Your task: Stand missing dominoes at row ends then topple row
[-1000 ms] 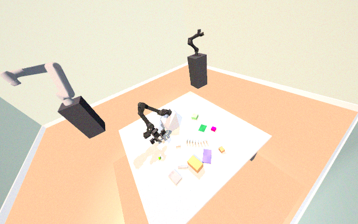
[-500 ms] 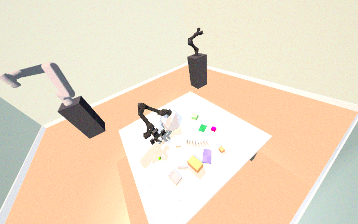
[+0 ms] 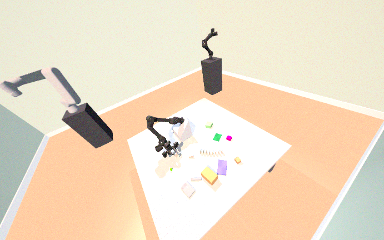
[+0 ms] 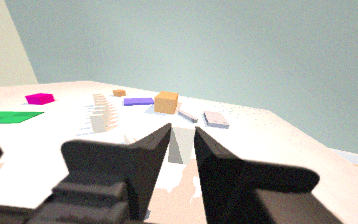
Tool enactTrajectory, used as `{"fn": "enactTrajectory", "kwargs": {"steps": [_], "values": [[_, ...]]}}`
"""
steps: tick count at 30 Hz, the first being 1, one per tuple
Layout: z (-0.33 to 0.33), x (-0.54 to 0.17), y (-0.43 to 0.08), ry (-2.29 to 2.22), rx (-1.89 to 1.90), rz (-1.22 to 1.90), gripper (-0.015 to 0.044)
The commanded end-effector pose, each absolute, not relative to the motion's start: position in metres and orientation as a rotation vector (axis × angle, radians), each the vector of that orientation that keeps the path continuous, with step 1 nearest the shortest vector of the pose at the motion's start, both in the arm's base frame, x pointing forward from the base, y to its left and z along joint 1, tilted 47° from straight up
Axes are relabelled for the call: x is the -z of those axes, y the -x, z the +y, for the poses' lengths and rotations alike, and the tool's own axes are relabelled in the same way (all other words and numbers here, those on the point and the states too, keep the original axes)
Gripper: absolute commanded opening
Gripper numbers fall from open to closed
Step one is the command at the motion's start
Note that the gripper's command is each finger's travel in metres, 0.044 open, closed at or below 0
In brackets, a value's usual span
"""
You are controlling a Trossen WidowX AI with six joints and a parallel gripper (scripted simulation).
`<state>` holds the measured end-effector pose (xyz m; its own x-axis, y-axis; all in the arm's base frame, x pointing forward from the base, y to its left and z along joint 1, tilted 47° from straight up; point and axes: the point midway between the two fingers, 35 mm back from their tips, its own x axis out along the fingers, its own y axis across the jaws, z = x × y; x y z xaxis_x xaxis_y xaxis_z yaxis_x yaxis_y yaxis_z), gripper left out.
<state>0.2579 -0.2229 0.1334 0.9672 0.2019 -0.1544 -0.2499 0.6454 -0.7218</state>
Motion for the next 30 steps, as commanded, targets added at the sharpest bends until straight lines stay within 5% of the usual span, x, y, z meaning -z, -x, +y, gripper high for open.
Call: {"fn": "enactTrajectory", "kwargs": {"steps": [1,28,30], "values": [[-0.233,-0.126,-0.259,0.836,-0.259,0.056,0.0107],[-0.265,-0.087,-0.261,0.827,-0.262,0.049,0.0107],[-0.265,-0.087,-0.261,0.827,-0.262,0.049,0.016]]}}
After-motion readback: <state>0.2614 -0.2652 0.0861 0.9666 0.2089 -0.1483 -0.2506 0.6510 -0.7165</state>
